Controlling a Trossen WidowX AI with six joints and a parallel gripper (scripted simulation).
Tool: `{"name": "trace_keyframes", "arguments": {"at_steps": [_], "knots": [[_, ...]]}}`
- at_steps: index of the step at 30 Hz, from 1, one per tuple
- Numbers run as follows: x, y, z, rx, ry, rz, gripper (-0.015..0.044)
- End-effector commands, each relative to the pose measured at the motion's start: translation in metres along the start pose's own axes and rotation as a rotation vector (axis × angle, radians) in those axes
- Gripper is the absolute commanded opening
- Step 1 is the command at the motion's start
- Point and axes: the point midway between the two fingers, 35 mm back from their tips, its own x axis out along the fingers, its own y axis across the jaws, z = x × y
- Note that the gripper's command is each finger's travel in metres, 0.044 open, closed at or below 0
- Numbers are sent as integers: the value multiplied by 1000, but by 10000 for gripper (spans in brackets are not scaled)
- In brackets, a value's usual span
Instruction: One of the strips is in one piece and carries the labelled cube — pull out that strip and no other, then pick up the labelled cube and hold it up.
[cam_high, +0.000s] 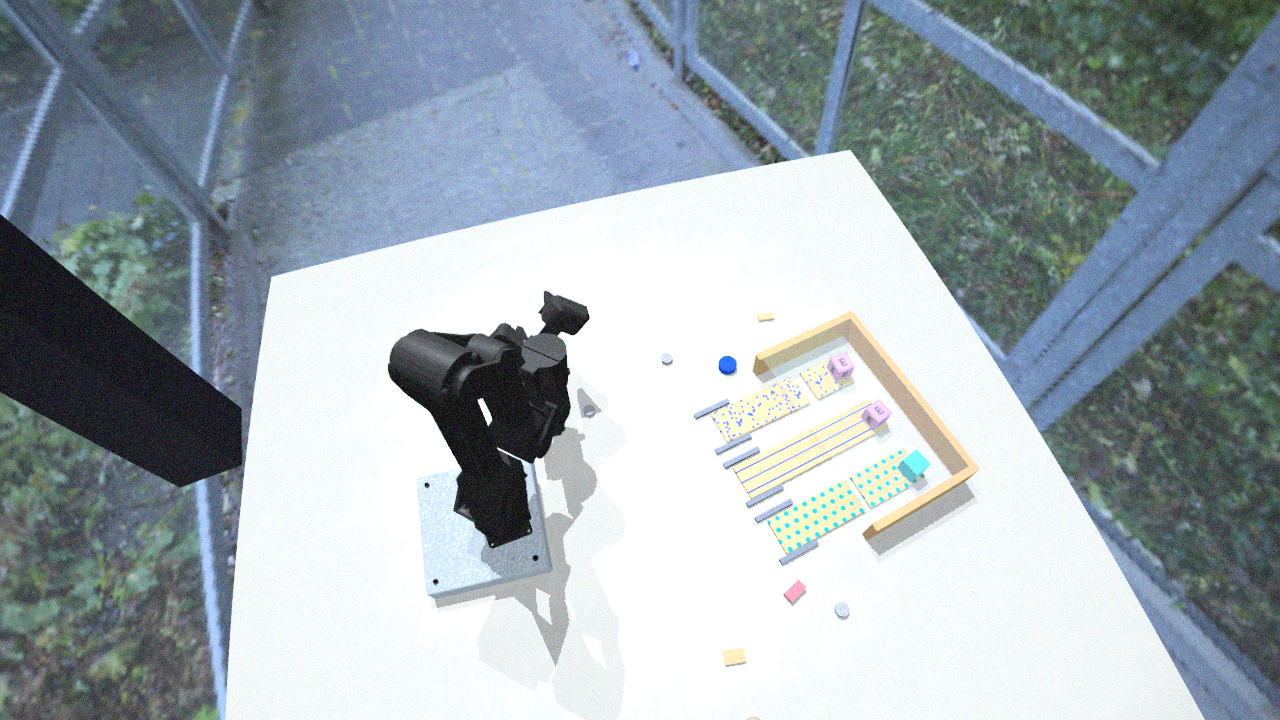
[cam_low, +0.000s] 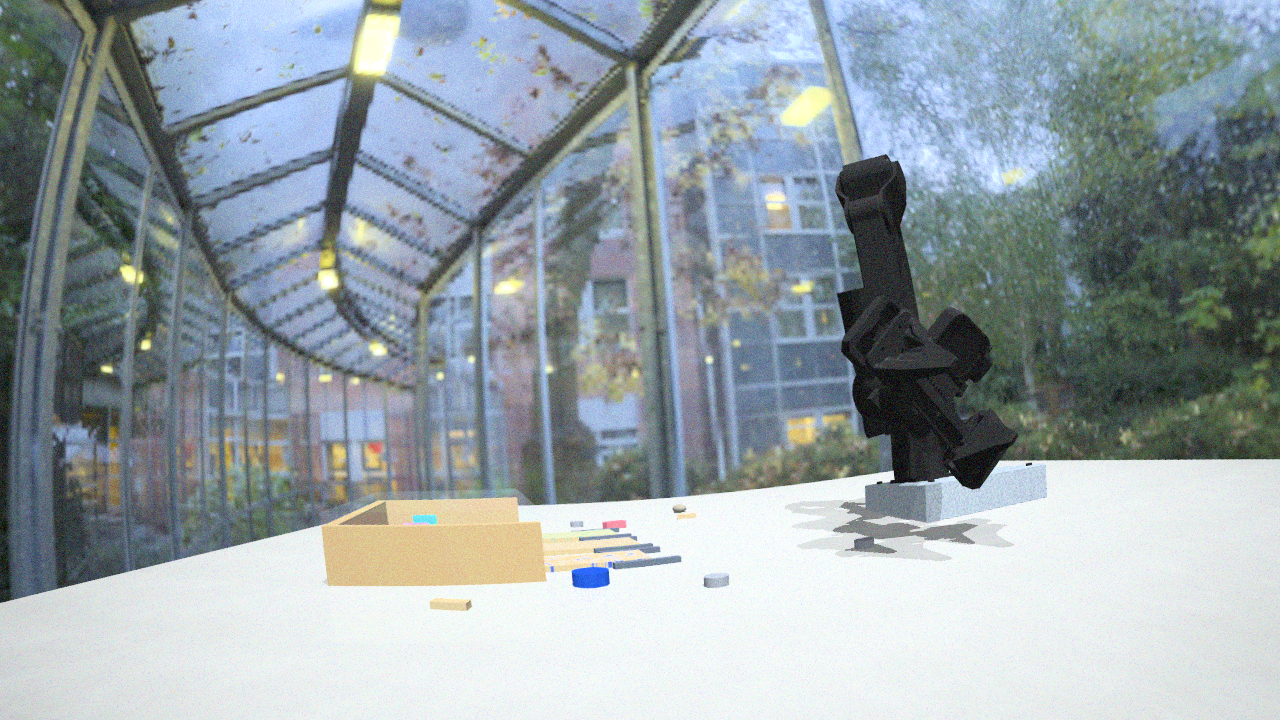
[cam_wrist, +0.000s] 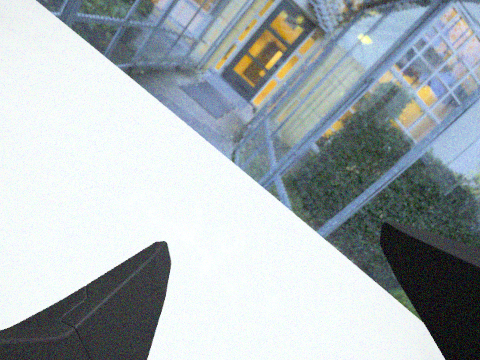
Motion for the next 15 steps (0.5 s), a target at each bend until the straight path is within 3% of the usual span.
{"name": "trace_keyframes", "arguments": {"at_steps": [1,7,15], "knots": [[0,-2,-2,9,9,-5,400],[-14,-66,-62,291,279,-197,400],[-89,-146,-122,682,607,-555,400]]}}
